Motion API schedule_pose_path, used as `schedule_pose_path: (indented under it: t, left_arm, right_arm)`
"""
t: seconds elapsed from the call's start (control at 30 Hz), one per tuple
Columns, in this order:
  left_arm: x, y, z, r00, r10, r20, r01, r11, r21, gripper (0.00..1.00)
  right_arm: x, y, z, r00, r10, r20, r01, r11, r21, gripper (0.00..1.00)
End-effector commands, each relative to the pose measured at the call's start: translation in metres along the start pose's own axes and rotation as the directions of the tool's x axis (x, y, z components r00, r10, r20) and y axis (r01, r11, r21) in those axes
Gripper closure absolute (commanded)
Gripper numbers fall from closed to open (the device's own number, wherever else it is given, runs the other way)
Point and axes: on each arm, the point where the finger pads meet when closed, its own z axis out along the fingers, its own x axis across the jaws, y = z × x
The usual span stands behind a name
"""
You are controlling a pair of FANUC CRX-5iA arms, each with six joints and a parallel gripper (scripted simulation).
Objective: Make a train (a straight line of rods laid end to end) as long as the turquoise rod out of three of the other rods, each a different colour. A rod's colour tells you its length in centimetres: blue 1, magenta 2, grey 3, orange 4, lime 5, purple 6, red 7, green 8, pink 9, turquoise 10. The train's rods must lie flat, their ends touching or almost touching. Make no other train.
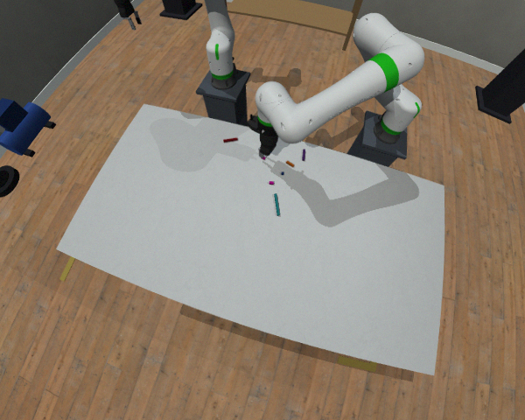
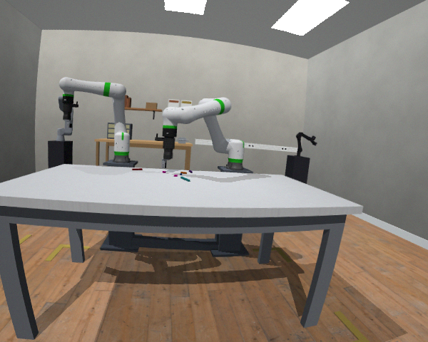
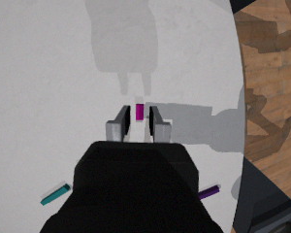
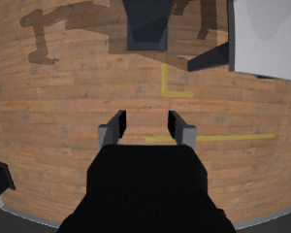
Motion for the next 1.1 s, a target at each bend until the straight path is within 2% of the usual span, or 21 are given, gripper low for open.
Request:
schedule_pose_path:
  t: [0.0, 0.27, 1.07]
  left_arm:
    - [-0.0006, -0.0006, 0.0021, 1.000, 0.000, 0.002, 0.000, 1.000, 0.002, 0.46]
    - [-0.0008, -0.0007, 0.0088, 1.000, 0.000, 0.002, 0.000, 1.000, 0.002, 0.46]
    - [-0.0009, -0.0007, 0.0107, 1.000, 0.000, 0.002, 0.000, 1.000, 0.002, 0.46]
  right_arm:
    - [-0.0001, 0.0002, -0.0008, 1.000, 0.000, 0.000, 0.000, 1.000, -0.002, 0.00]
    - [-0.0001, 0.0002, -0.0008, 1.000, 0.000, 0.000, 0.000, 1.000, -0.002, 0.00]
    - [-0.0001, 0.0002, -0.0008, 1.000, 0.000, 0.000, 0.000, 1.000, -0.002, 0.00]
